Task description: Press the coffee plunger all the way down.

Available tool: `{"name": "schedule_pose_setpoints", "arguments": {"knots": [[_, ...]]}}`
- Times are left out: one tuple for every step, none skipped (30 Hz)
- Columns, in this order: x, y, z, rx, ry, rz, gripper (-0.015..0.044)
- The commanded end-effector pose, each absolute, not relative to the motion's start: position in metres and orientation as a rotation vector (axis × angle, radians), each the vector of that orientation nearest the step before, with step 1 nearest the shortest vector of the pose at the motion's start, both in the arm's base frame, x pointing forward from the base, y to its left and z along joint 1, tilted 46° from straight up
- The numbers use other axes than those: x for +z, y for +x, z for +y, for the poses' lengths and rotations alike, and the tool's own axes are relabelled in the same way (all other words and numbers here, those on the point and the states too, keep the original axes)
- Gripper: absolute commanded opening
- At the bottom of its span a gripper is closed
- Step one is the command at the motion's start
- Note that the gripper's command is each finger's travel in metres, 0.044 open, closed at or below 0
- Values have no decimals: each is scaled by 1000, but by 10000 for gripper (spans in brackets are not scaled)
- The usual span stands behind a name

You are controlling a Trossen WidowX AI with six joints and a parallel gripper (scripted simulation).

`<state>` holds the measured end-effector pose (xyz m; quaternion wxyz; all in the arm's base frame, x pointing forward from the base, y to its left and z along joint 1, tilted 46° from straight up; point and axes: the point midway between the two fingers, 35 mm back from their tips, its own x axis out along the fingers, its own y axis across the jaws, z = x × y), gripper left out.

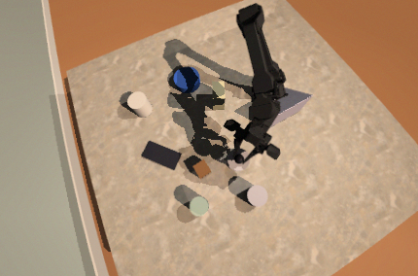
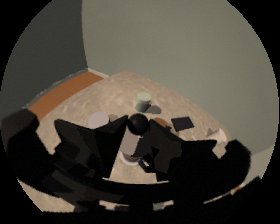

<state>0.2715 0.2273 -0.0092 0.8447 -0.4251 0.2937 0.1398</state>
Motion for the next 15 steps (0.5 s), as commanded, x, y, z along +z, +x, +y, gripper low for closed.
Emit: {"name": "schedule_pose_setpoints", "arguments": {"knots": [[-12,272,224,290,-907,630,127],[-12,272,224,290,-907,630,127],[-12,272,224,290,-907,630,127],[-9,272,227,295,-898,620,127],[-9,272,227,295,-898,620,127],[-9,272,227,295,-898,620,127],[-9,272,227,295,-898,620,127],[-9,272,227,295,-898,620,127],[-9,272,227,295,-898,620,127],[-9,272,227,295,-898,620,127],[-9,272,227,295,-898,620,127],[-9,272,227,295,-898,620,127],[-9,272,227,295,-898,620,154],[-9,272,227,295,-898,620,180],[-9,272,227,295,-898,620,206]]}}
